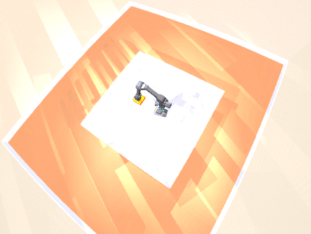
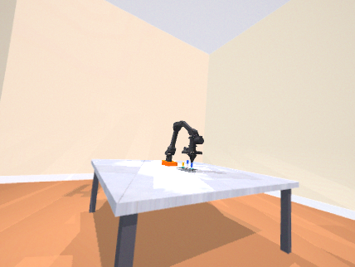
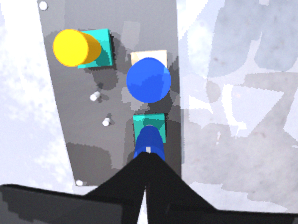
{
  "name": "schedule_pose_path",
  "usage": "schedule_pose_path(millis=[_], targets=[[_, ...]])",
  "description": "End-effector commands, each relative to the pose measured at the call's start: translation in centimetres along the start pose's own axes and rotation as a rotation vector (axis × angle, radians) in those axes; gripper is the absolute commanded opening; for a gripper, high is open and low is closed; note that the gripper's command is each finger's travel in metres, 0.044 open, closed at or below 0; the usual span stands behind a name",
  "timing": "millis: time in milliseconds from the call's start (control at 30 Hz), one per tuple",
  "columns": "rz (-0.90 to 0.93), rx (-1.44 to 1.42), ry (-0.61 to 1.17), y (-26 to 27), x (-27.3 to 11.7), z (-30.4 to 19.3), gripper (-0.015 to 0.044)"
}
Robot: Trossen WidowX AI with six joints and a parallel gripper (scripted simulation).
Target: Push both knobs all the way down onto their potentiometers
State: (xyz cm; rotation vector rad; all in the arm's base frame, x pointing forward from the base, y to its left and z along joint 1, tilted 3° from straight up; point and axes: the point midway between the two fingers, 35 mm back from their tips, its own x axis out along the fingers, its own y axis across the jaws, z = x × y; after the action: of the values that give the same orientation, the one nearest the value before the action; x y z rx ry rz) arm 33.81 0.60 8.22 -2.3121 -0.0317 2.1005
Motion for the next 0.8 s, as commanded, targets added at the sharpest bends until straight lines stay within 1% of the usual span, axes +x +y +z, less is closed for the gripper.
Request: schedule_pose_path(millis=[0, 767], targets=[[-0.005, -0.006, -0.011, -0.06, 1.12, -0.19, 0.0000], [-0.004, -0.006, -0.011, -0.06, 0.87, -0.21, 0.0000]])
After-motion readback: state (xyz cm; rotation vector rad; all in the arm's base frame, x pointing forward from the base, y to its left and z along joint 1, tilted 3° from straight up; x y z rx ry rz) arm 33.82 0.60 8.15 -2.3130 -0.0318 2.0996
